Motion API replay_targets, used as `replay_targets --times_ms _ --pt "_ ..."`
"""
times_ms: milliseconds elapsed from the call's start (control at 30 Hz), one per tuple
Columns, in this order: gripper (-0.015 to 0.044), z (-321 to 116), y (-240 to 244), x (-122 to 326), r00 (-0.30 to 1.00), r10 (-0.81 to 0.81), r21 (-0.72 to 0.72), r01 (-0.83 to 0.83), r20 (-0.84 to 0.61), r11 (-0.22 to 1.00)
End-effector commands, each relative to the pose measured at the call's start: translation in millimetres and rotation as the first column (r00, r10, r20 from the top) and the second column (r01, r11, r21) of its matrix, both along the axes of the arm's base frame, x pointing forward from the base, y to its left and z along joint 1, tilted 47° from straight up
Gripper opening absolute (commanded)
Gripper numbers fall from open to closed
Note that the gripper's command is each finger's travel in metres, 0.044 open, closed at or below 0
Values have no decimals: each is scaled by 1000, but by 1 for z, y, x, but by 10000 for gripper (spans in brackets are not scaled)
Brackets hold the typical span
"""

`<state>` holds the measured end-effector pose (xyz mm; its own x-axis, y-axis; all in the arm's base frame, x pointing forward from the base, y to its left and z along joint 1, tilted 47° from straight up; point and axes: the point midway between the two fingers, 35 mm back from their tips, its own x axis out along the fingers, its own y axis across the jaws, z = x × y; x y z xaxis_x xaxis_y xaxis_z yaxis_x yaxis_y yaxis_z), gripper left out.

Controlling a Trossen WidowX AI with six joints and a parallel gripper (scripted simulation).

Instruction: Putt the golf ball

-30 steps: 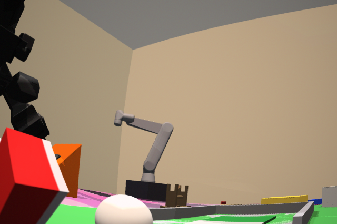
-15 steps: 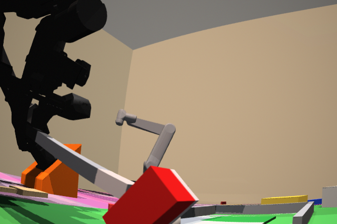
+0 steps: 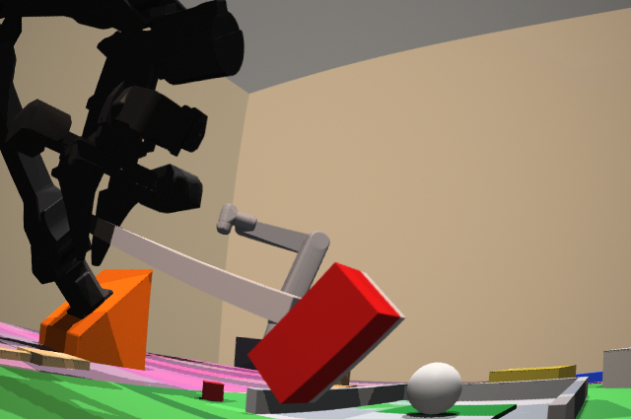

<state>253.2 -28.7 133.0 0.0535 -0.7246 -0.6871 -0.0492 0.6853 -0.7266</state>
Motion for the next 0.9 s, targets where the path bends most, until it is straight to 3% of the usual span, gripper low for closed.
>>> replay_targets --times_ms 0,867 --pt "0 12 16 1 1000 3 4 -4 8 1000" --pt "0 18 19 -1 1000 3 1 -3 5 1000"
